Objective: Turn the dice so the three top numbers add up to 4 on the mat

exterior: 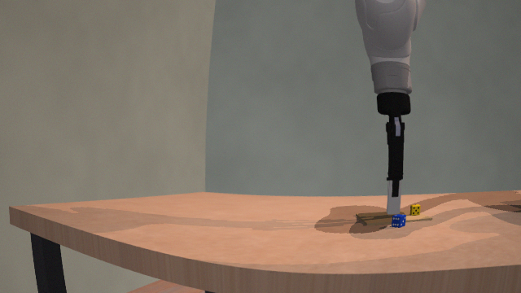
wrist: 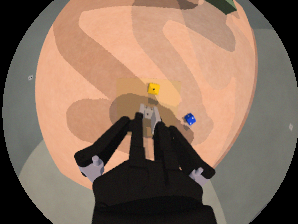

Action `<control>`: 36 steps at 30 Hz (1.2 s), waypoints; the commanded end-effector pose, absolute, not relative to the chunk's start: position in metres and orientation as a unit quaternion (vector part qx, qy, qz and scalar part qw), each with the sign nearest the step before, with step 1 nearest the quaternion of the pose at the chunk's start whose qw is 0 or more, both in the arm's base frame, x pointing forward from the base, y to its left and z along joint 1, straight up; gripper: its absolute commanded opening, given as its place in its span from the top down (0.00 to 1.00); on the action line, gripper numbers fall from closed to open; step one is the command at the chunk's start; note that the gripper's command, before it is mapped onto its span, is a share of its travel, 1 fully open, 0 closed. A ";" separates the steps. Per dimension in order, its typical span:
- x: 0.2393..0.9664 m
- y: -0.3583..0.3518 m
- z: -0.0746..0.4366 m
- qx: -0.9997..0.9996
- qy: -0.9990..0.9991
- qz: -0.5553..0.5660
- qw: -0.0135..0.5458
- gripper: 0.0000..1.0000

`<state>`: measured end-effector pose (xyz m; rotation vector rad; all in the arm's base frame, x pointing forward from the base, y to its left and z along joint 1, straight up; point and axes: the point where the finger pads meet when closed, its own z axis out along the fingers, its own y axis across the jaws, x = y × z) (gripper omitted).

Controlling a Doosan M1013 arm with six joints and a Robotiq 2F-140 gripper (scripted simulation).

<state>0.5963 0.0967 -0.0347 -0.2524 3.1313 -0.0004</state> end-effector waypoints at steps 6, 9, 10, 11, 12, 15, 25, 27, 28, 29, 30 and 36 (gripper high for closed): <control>0.596 0.097 -0.035 -0.080 0.997 0.000 0.000 0.91; 0.596 0.097 -0.035 -0.080 0.997 0.000 0.000 0.91; 0.596 0.097 -0.036 -0.080 0.997 0.000 0.000 0.91; 0.596 0.097 -0.036 -0.080 0.997 0.000 0.000 0.91; 0.596 0.097 -0.036 -0.080 0.997 0.000 0.000 0.91; 0.596 0.097 -0.037 -0.080 0.997 0.000 0.000 0.91; 0.596 0.097 -0.038 -0.080 0.997 0.000 0.000 0.91; 0.596 0.097 -0.038 -0.080 0.997 0.000 0.000 0.91; 0.596 0.097 -0.038 -0.080 0.997 0.000 0.000 0.91; 0.596 0.097 -0.038 -0.080 0.997 0.000 0.000 0.91; 0.596 0.097 -0.038 -0.080 0.997 0.000 0.000 0.91; 0.596 0.097 -0.038 -0.080 0.997 0.000 0.000 0.91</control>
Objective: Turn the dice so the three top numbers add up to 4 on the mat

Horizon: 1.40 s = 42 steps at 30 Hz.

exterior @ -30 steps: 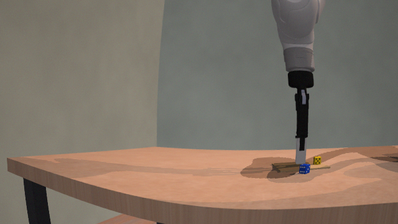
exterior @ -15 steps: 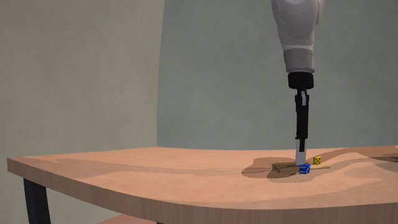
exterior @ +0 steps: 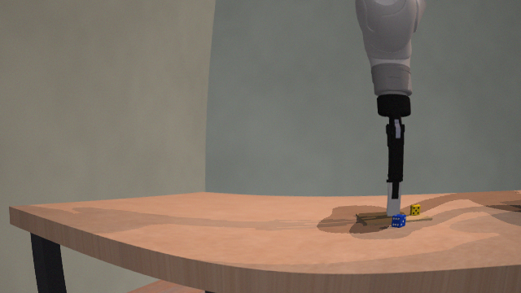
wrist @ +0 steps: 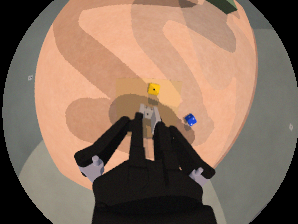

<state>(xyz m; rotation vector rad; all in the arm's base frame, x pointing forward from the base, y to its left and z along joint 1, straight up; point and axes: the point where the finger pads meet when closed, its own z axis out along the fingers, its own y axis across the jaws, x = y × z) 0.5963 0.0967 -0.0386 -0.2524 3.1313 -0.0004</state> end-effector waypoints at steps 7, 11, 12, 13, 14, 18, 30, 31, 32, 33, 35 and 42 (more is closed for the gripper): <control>0.596 0.097 -0.038 -0.080 0.997 0.000 0.000 0.91; 0.596 0.097 -0.038 -0.080 0.997 0.000 0.000 0.91; 0.596 0.097 -0.038 -0.080 0.997 0.000 0.000 0.91; 0.596 0.097 -0.038 -0.080 0.997 0.000 0.000 0.91; 0.596 0.097 -0.038 -0.080 0.997 0.000 0.000 0.91; 0.596 0.097 -0.038 -0.080 0.997 0.000 0.000 0.91; 0.596 0.097 -0.038 -0.080 0.997 0.000 0.000 0.86; 0.596 0.097 -0.038 -0.080 0.997 0.000 0.000 0.86; 0.596 0.097 -0.038 -0.080 0.997 0.000 0.000 0.83; 0.596 0.097 -0.038 -0.080 0.997 0.000 0.000 0.83; 0.596 0.097 -0.038 -0.080 0.997 0.000 0.000 0.81; 0.596 0.097 -0.038 -0.080 0.997 0.000 0.000 0.79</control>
